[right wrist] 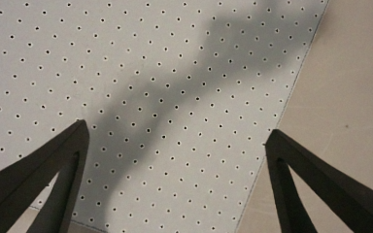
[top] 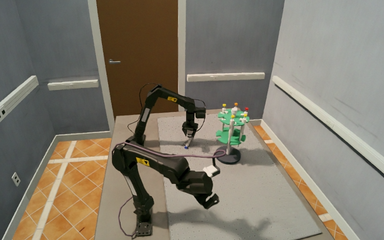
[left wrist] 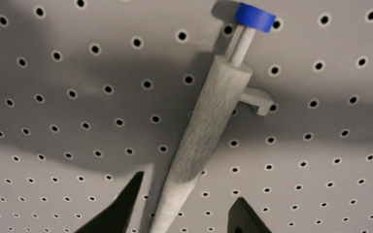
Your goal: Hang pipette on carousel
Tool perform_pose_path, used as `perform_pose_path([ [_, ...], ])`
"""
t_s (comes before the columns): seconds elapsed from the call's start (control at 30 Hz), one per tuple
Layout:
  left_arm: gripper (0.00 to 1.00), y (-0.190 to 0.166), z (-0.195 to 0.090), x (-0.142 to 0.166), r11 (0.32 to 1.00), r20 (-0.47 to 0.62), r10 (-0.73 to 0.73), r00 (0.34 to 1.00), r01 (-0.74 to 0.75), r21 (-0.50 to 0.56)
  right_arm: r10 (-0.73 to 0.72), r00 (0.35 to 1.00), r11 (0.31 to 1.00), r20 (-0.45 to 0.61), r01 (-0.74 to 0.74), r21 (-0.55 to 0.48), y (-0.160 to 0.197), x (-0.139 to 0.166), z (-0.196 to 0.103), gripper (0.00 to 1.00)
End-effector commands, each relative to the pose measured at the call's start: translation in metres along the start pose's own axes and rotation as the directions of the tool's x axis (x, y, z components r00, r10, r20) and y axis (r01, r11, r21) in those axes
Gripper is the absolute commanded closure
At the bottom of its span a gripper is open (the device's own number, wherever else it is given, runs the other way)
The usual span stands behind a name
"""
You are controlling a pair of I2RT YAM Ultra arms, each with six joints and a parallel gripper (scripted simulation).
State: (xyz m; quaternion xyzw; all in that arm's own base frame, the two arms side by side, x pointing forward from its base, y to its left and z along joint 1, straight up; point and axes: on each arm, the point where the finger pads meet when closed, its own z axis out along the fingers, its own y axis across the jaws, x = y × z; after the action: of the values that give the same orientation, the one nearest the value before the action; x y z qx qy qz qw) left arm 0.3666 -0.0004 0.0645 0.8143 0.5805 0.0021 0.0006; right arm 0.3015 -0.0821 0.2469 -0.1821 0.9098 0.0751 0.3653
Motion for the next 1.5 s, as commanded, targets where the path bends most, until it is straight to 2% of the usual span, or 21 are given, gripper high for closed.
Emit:
perform_pose_path([
  [0.0, 0.46, 0.003, -0.002, 0.0, 1.0, -0.001, 0.002, 1.0, -0.002, -0.008, -0.01, 1.0, 1.0, 0.028, 0.01, 0.007, -0.004, -0.006, -0.003, 0.0],
  [0.07, 0.46, -0.001, 0.009, -0.007, 1.0, 0.01, 0.009, 1.0, -0.009, 0.012, -0.01, 1.0, 1.0, 0.028, 0.01, 0.007, -0.004, -0.006, -0.003, 0.0],
  [0.13, 0.46, 0.001, -0.001, -0.001, 1.0, -0.001, 0.002, 1.0, -0.002, -0.008, -0.01, 1.0, 1.0, 0.028, 0.01, 0.007, -0.004, -0.006, -0.003, 0.0],
  [0.77, 0.46, 0.001, -0.001, -0.001, 1.0, -0.001, 0.002, 1.0, -0.002, -0.008, -0.01, 1.0, 1.0, 0.028, 0.01, 0.007, -0.004, -0.006, -0.003, 0.0],
  [0.8, 0.46, -0.002, 0.012, -0.006, 1.0, 0.012, 0.004, 1.0, -0.005, 0.015, -0.01, 1.0, 1.0, 0.028, 0.01, 0.007, -0.004, -0.006, -0.003, 0.0],
  [1.27, 0.46, -0.003, 0.031, -0.006, 1.0, 0.012, 0.004, 1.0, -0.005, 0.016, -0.01, 1.0, 1.0, 0.028, 0.01, 0.007, -0.004, -0.006, -0.003, 0.0],
  [1.33, 0.46, -0.003, 0.031, -0.006, 1.0, 0.012, 0.004, 1.0, -0.005, 0.016, -0.01, 1.0, 1.0, 0.028, 0.01, 0.007, -0.004, -0.006, -0.003, 0.0],
  [1.37, 0.46, 0.01, 0.022, -0.002, 1.0, -0.001, 0.005, 1.0, -0.005, -0.025, -0.01, 1.0, 1.0, 0.028, 0.01, 0.007, -0.004, -0.006, -0.003, 0.0],
  [1.47, 0.46, -0.003, 0.036, -0.006, 1.0, 0.012, 0.004, 1.0, -0.005, 0.016, -0.01, 1.0, 1.0, 0.028, 0.01, 0.007, -0.004, -0.006, -0.003, 0.0],
])
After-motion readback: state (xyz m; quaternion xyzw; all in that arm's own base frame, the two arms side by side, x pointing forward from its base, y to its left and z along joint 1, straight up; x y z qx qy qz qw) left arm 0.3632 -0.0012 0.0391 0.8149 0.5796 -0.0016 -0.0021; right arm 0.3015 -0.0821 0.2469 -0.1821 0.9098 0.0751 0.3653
